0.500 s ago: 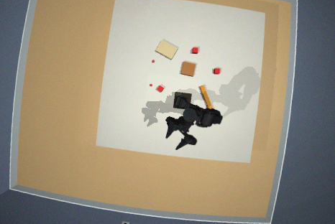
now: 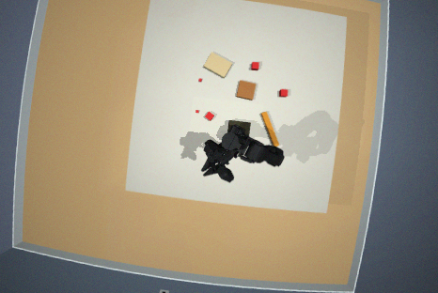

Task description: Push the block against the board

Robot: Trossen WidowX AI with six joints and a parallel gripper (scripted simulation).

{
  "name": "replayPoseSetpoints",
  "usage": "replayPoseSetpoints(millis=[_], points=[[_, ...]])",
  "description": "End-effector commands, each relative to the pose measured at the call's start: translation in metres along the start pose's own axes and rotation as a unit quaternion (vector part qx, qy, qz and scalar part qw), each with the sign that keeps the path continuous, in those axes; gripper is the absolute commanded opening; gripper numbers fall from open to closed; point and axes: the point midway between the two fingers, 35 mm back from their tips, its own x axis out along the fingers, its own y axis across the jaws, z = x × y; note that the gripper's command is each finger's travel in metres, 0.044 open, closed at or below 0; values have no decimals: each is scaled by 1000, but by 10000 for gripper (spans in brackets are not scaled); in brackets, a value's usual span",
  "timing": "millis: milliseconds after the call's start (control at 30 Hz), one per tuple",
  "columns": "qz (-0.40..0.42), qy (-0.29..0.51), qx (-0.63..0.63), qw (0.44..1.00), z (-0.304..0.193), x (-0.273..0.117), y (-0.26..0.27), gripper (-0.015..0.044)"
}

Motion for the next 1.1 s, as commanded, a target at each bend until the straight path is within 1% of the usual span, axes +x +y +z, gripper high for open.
replayPoseSetpoints(millis=[0,233,500,800,1067], points=[[-59,-26,32,997,22,8,-43,0],[-150,-65,78,983,46,6,-110,0],[-260,-106,141,949,60,-14,-192,0],[-377,-138,216,890,53,-56,-282,0],[-468,-151,288,822,23,-104,-350,0]])
